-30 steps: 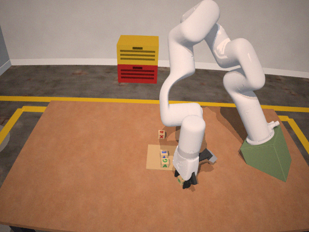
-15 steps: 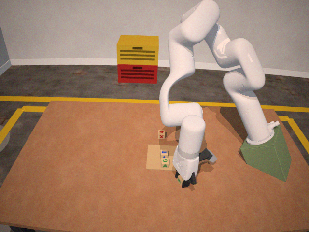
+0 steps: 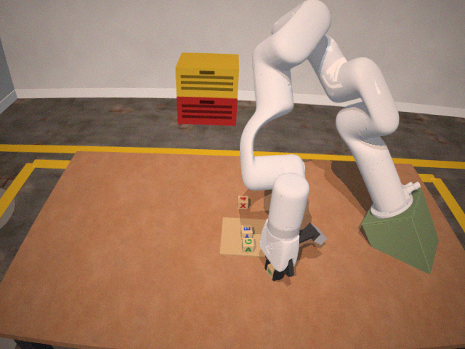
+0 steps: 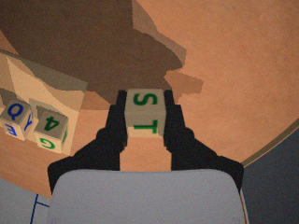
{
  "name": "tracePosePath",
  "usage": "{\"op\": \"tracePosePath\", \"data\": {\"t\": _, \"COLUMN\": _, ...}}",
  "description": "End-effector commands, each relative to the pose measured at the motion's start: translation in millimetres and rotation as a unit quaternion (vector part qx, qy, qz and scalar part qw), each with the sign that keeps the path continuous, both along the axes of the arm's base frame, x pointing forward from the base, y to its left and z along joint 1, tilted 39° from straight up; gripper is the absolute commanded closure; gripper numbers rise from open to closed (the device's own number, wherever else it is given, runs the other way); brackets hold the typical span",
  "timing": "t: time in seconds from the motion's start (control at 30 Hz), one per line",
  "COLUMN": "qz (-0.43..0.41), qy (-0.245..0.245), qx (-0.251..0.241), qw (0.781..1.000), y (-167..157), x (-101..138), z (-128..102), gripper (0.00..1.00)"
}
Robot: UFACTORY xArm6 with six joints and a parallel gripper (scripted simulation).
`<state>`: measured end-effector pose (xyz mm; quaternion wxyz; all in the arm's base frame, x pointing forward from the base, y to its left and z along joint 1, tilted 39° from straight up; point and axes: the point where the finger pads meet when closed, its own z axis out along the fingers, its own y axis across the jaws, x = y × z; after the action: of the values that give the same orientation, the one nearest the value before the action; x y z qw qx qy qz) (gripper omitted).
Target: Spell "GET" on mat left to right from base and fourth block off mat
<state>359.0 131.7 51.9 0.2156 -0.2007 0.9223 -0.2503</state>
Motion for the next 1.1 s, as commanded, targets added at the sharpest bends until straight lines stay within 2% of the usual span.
{"op": "tracePosePath", "data": {"t": 0.0, "qz": 0.000, "qy": -0.001, "qx": 0.001, "qw": 1.000, "y": 0.8, "x": 0.5, "z": 0.7, "gripper": 0.73}}
{"op": "tracePosePath", "data": {"t": 0.8, "qz": 0.000, "qy": -0.001, "qx": 0.001, "qw": 1.000, "y": 1.3, "x": -0.2, "z": 1.8, "gripper": 0.73}}
{"op": "tracePosePath", "data": {"t": 0.93, "qz": 0.000, "qy": -0.001, "qx": 0.001, "qw": 1.000, "y": 5.8, "x": -6.1, "z": 11.0, "gripper": 0.73}}
{"op": "tracePosePath", "data": {"t": 1.07, "qz": 0.000, "qy": -0.001, "qx": 0.001, "qw": 1.000, "y": 14.9, "x": -18.3, "z": 30.1, "gripper": 0.73}}
